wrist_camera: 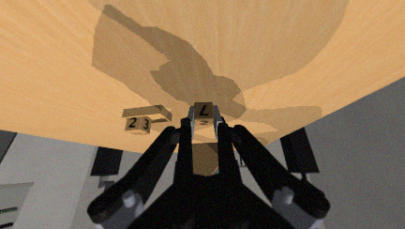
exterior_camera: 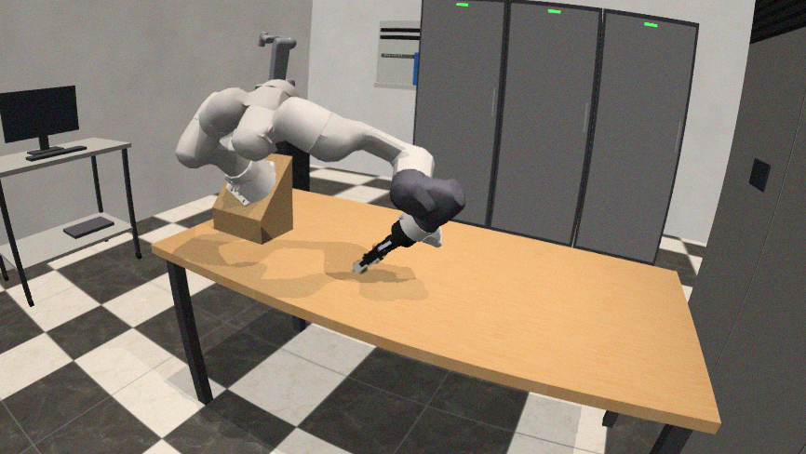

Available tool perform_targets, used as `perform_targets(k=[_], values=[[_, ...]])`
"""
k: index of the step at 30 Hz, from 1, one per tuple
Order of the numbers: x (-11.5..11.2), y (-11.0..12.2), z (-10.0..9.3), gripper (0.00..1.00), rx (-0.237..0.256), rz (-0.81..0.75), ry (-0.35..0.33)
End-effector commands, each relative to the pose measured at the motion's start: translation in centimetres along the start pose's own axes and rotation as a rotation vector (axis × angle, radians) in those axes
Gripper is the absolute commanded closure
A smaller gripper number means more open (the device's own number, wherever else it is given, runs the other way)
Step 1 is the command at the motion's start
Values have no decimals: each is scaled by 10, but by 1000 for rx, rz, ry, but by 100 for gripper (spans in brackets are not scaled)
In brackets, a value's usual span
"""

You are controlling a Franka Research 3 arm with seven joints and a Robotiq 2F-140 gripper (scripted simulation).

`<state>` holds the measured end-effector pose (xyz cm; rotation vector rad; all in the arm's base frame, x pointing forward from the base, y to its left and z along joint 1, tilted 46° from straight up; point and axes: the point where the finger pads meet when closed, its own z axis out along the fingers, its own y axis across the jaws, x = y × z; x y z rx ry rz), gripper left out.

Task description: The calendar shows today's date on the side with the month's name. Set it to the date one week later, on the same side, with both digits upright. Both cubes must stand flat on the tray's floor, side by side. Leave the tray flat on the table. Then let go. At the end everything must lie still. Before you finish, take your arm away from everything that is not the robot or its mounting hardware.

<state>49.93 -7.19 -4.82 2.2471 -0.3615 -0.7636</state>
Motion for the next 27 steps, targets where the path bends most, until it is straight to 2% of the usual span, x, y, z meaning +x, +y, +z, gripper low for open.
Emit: perform_targets(k=[1,13,14,27], values=[[2,1,1,80,-1,0,2],[2,1,1,71,-1,0,2],[2,1,1,59,-1,0,2],[2,1,1,59,-1,0,2]])
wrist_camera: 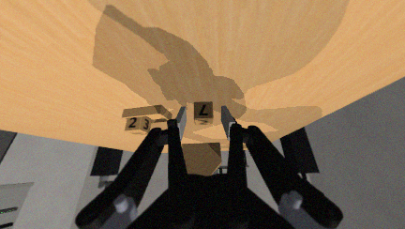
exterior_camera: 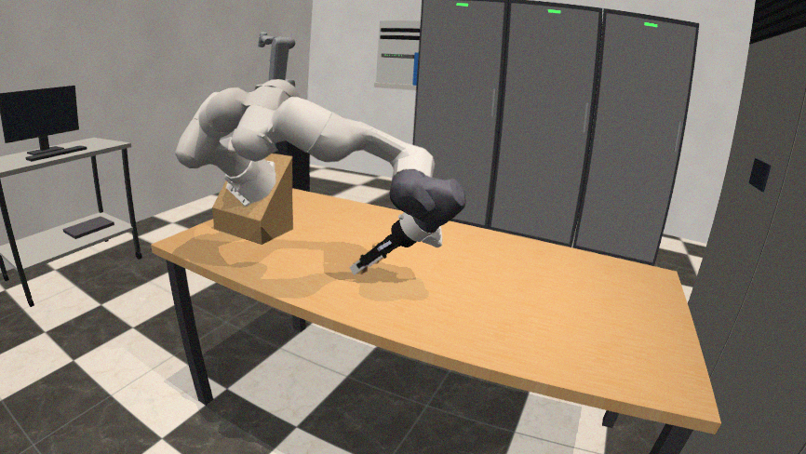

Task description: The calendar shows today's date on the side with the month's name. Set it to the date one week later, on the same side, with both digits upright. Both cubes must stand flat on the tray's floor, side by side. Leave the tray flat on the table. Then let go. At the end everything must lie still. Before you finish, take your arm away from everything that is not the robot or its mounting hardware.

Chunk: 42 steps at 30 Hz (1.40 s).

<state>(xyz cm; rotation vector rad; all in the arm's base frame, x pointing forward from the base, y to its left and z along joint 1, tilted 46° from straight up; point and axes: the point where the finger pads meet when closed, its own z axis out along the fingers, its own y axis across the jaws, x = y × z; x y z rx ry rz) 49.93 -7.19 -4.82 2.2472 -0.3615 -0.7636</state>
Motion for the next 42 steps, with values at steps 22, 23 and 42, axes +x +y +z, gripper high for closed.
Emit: perform_targets(k=[22,23,42], values=[[-16,1,-17,59,-1,0,2],[-16,1,-17,59,-1,0,2],[-48,1,-49,59,-1,0,2]])
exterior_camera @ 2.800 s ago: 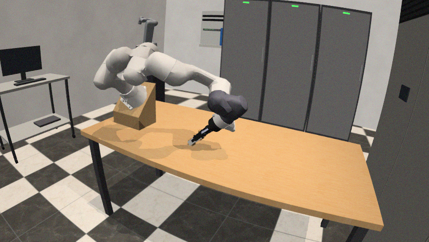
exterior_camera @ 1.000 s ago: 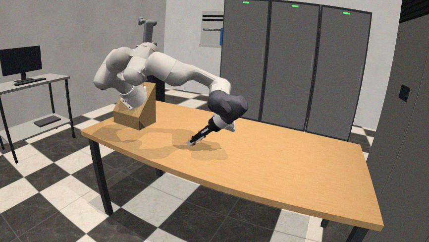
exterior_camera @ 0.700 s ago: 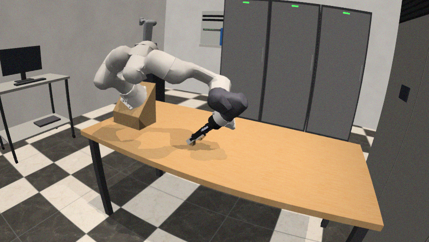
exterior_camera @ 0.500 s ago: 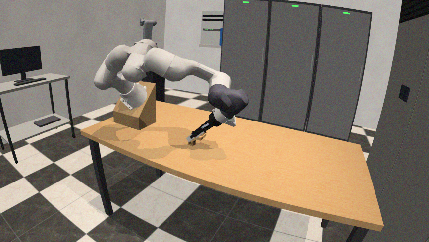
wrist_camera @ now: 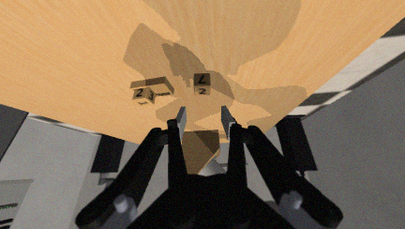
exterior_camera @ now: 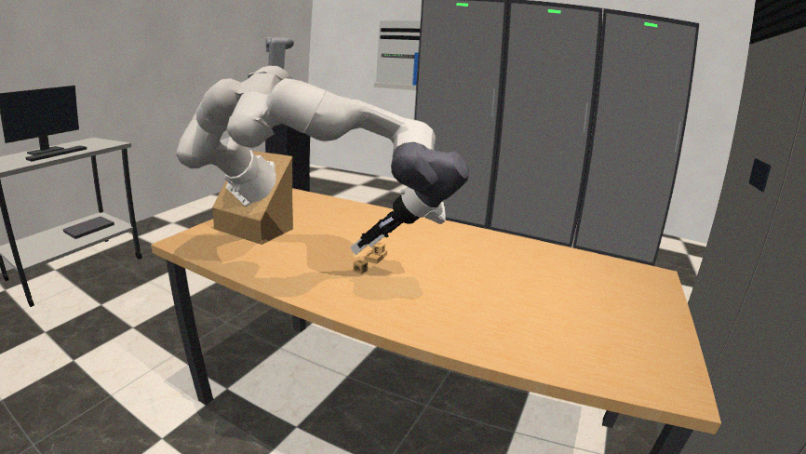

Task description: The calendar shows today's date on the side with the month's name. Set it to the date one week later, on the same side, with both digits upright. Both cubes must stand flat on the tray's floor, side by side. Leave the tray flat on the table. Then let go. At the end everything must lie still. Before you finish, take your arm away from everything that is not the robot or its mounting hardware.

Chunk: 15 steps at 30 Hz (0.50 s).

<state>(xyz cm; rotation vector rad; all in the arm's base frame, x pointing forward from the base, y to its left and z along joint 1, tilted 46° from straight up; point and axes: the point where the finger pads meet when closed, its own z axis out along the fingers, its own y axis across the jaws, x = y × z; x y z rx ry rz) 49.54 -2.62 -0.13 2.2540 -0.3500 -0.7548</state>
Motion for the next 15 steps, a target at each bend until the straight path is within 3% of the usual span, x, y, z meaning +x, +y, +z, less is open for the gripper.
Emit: perform_targets(k=[1,7,13,15], values=[[-5,0,0,59,-3,6,-9],[-5,0,-1,59,-4,8,3],[-3,2,-1,59,-10,15,104],[-3,2,-1,59,-10,15,104]])
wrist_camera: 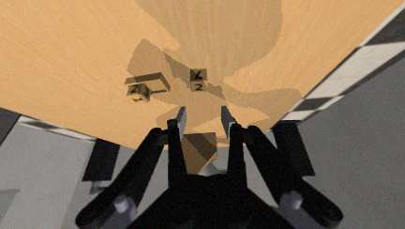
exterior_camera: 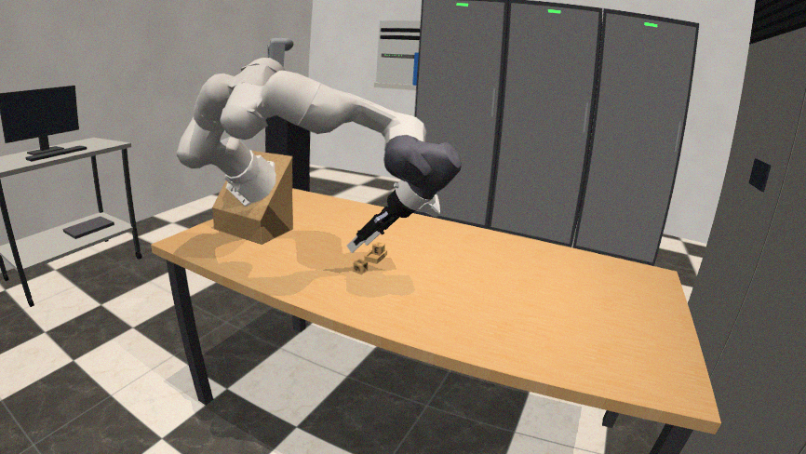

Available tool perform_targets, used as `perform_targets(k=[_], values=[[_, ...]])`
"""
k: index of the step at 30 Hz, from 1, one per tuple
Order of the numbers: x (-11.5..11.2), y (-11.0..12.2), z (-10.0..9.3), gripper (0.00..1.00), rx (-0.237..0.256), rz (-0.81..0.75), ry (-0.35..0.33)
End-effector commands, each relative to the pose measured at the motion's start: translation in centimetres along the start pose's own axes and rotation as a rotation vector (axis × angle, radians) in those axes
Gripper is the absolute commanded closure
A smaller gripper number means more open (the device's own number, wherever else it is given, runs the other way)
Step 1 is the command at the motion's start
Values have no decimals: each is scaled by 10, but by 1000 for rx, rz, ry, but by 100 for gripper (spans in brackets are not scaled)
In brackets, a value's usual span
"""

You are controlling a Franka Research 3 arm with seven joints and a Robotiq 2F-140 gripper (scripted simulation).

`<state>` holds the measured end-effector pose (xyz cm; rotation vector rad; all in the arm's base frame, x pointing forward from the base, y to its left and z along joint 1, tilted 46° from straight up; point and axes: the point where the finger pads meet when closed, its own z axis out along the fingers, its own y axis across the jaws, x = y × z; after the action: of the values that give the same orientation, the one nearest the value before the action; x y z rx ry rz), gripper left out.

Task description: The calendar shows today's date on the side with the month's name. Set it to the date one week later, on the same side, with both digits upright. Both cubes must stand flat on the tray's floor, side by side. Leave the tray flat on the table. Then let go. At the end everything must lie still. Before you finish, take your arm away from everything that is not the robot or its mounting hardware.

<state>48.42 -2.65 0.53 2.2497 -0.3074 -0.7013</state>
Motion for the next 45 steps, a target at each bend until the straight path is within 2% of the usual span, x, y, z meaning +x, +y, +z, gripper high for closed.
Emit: perform_targets(k=[1,5,8,18,25,28,36,40,43,45], values=[[8,-3,-4,59,12,24,76],[6,-4,-4,59,15,21,160],[3,-5,-3,59,18,17,198],[1,-4,-3,59,15,20,227],[0,-3,-2,59,10,25,411],[-3,-5,-2,59,16,19,462],[-6,-5,-1,59,13,22,481],[-4,-1,-1,59,2,32,589],[-7,-3,0,59,6,28,683],[-9,-5,1,59,13,22,722]])
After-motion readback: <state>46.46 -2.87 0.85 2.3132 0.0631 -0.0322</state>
